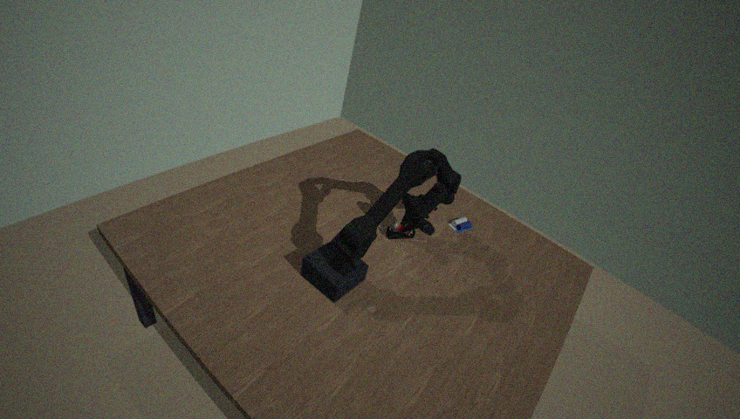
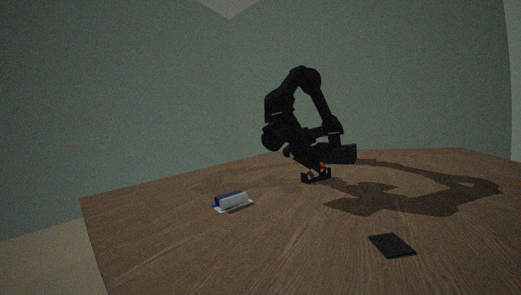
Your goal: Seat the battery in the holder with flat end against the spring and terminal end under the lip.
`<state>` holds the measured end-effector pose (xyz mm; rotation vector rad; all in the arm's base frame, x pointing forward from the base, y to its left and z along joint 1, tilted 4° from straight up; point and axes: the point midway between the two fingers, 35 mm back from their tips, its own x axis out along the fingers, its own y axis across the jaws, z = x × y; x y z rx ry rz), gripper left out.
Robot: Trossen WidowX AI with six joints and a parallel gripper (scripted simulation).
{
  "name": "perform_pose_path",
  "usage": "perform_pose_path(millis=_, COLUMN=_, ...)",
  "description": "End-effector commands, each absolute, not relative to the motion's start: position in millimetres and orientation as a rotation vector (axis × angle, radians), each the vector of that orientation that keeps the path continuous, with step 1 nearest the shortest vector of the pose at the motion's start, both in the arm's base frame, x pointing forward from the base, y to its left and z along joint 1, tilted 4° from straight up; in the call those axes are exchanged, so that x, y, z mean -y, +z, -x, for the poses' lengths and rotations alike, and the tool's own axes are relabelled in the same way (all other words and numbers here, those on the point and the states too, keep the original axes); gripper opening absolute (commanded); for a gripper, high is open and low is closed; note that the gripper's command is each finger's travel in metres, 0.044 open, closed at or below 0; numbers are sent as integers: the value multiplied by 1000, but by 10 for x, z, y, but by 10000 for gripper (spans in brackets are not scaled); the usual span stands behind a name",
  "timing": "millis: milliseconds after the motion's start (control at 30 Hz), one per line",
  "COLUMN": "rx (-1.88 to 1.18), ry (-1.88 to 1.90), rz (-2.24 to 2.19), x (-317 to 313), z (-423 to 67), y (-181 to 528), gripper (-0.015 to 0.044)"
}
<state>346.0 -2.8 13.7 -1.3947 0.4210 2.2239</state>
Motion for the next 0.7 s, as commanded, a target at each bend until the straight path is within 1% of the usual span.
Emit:
perform_pose_path(millis=0, rx=-422, ry=2221, rz=1401, x=65, z=-3511, y=115, gripper=75)
perform_pose_path(millis=667, rx=-457, ry=2176, rz=1508, x=44, z=-3494, y=75, gripper=75)
